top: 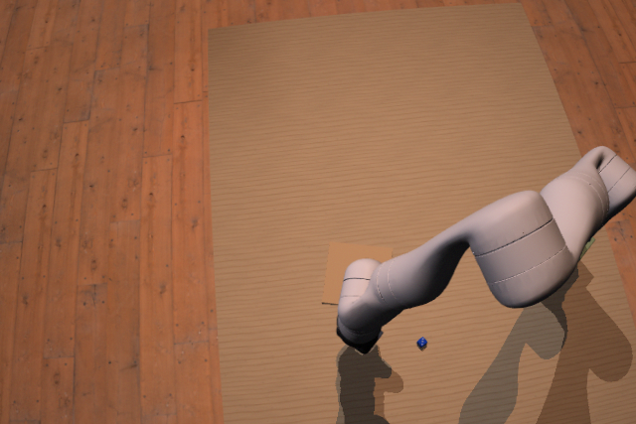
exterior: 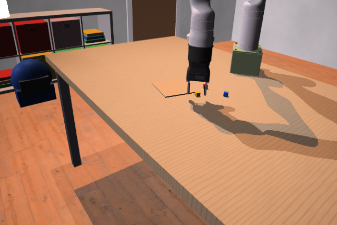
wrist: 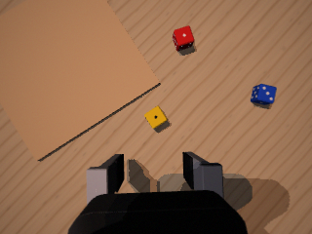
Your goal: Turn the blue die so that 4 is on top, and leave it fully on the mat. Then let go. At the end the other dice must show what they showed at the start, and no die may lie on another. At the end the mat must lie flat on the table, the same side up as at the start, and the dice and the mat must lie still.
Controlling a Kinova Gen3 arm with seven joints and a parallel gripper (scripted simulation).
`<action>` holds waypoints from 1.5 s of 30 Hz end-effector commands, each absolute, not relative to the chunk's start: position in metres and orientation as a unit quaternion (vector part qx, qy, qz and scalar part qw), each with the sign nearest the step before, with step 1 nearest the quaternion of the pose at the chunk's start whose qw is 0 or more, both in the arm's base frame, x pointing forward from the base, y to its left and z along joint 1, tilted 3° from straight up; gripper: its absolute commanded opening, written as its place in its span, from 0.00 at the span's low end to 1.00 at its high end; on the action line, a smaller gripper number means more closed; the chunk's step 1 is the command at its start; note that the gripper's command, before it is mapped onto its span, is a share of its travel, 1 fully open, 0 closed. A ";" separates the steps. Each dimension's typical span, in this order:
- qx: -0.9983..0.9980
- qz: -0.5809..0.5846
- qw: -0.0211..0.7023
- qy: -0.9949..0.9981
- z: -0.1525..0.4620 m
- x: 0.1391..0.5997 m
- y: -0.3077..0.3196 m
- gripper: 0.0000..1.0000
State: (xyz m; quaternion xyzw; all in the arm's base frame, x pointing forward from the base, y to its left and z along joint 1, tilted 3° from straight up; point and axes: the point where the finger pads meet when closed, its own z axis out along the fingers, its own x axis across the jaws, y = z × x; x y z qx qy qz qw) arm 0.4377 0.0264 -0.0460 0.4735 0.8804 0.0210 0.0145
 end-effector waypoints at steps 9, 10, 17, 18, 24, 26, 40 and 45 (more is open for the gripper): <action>0.474 0.022 0.015 0.880 -0.045 0.438 0.026 1.00; 0.474 0.022 0.015 0.880 -0.045 0.438 0.026 1.00; 0.474 0.022 0.015 0.880 -0.046 0.424 0.041 1.00; 0.474 0.022 0.015 0.880 -0.046 0.420 0.046 1.00; 0.474 0.022 0.015 0.880 -0.046 0.397 0.069 1.00; 0.474 0.022 0.015 0.880 -0.047 0.385 0.082 1.00; 0.474 0.022 0.015 0.880 -0.047 0.364 0.103 1.00; 0.474 0.022 0.015 0.880 -0.047 0.364 0.103 1.00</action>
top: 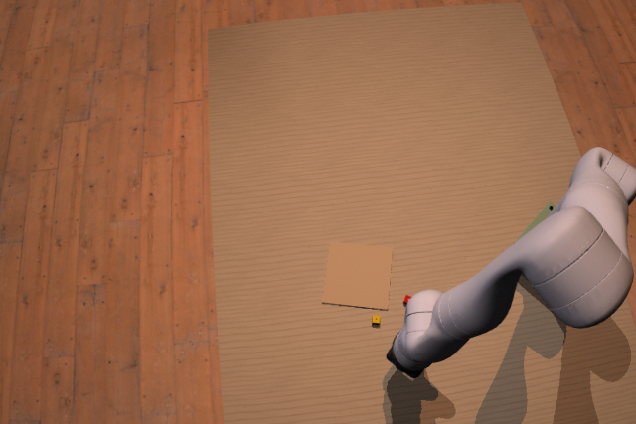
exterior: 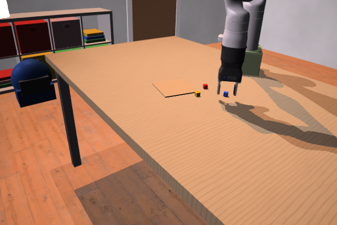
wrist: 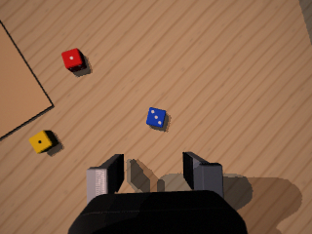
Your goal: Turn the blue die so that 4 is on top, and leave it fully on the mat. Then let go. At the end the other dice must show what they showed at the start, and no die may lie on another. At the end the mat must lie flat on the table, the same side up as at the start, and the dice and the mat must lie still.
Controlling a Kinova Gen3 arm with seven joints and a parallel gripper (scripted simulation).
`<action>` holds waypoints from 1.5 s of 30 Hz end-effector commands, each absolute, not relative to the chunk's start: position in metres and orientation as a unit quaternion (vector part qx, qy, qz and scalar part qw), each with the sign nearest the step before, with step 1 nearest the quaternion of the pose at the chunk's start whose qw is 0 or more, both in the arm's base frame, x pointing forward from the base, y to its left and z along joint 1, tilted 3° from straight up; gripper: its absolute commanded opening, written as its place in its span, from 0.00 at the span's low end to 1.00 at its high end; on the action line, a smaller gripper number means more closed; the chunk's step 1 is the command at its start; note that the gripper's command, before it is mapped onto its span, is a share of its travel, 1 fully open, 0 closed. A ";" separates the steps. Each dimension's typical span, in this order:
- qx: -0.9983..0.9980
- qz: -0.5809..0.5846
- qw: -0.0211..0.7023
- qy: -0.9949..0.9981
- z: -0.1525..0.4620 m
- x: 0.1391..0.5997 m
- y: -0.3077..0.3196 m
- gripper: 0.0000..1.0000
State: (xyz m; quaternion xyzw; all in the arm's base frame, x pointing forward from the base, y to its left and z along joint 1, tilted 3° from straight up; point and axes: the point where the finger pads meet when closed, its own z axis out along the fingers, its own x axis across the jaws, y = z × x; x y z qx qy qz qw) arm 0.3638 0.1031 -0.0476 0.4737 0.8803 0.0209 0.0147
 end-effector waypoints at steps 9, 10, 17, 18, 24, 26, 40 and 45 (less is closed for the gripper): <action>0.474 0.022 0.015 0.880 -0.047 0.364 0.103 1.00; 0.474 0.022 0.015 0.880 -0.047 0.364 0.103 1.00; 0.474 0.022 0.015 0.880 -0.047 0.364 0.103 1.00; 0.474 0.022 0.015 0.880 -0.047 0.364 0.103 1.00; 0.474 0.022 0.015 0.880 -0.047 0.364 0.103 1.00; 0.474 0.022 0.015 0.880 -0.047 0.364 0.103 1.00; 0.474 0.022 0.015 0.880 -0.023 0.363 0.103 1.00; 0.474 0.022 0.015 0.880 -0.006 0.362 0.102 1.00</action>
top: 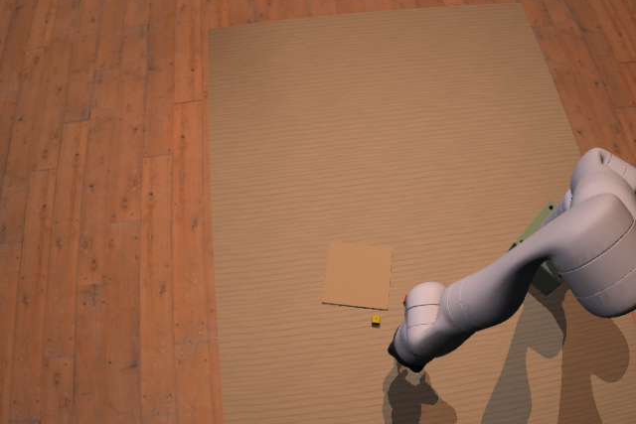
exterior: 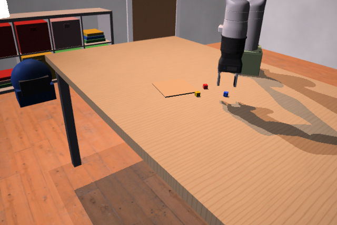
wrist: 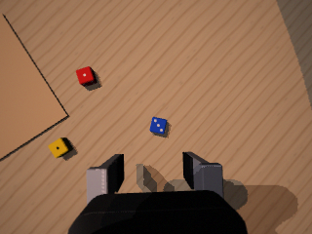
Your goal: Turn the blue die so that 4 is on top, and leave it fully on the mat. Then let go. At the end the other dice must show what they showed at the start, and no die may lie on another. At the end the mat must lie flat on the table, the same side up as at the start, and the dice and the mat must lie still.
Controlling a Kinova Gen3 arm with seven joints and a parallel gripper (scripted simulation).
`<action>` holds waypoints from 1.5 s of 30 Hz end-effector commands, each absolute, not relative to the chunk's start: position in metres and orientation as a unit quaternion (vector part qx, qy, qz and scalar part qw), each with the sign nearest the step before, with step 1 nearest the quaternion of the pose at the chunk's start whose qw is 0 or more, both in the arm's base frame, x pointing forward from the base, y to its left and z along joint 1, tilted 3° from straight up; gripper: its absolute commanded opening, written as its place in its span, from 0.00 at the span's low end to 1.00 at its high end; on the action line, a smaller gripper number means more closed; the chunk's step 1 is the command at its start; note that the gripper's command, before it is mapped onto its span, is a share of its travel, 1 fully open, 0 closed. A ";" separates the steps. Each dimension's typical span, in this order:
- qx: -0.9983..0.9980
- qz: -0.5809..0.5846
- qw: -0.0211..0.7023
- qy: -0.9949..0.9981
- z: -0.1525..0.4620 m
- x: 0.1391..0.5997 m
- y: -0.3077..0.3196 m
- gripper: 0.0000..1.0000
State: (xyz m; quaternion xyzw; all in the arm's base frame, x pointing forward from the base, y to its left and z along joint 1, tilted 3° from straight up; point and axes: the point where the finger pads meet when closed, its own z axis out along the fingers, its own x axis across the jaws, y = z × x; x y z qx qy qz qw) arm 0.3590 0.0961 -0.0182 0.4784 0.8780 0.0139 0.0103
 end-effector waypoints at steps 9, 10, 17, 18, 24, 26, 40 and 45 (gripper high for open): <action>0.474 0.022 0.015 0.880 0.048 0.360 0.101 1.00; 0.474 0.022 0.015 0.880 0.053 0.360 0.101 1.00; 0.474 0.022 0.015 0.880 0.067 0.359 0.101 1.00; 0.474 0.022 0.015 0.880 0.068 0.359 0.101 1.00; 0.474 0.022 0.015 0.880 0.068 0.359 0.101 1.00; 0.474 0.022 0.015 0.880 0.068 0.359 0.101 1.00; 0.582 0.025 0.013 0.813 0.053 0.323 0.080 1.00; 0.582 0.025 0.013 0.813 0.053 0.323 0.080 1.00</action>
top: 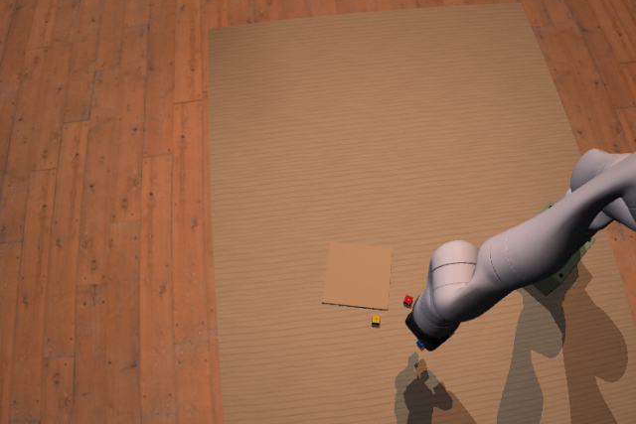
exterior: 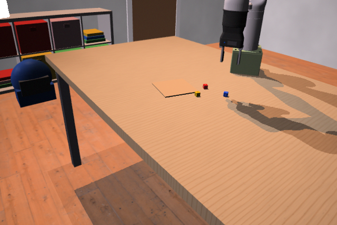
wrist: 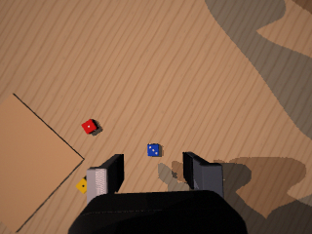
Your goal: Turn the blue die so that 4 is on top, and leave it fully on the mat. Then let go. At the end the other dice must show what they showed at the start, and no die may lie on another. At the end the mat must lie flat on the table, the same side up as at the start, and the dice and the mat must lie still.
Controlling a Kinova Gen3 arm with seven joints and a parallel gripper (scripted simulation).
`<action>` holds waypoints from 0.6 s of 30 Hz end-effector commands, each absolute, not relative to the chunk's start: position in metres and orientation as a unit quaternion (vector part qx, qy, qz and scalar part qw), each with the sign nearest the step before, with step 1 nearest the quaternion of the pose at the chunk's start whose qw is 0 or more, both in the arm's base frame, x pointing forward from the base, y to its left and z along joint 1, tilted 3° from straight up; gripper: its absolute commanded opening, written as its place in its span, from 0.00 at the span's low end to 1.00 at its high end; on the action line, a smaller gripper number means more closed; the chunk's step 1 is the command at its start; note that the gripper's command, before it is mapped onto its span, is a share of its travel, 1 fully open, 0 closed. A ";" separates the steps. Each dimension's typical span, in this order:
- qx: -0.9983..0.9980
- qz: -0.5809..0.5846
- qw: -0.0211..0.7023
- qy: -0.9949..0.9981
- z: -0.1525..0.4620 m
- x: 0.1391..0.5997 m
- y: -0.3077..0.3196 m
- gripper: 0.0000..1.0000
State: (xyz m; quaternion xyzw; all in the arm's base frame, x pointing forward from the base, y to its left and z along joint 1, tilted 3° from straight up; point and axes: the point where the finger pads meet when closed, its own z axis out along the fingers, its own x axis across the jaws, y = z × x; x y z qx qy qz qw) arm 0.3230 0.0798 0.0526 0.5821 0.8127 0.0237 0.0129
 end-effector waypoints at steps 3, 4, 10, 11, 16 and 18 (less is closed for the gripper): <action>0.582 0.025 0.013 0.813 0.053 0.323 0.080 1.00; 0.582 0.025 0.013 0.813 0.053 0.323 0.080 1.00; 0.582 0.025 0.013 0.813 0.053 0.323 0.080 1.00; 0.582 0.025 0.013 0.813 0.053 0.324 0.080 1.00; 0.582 0.024 0.013 0.813 0.011 0.328 0.083 1.00; 0.583 0.023 0.012 0.812 0.000 0.328 0.083 1.00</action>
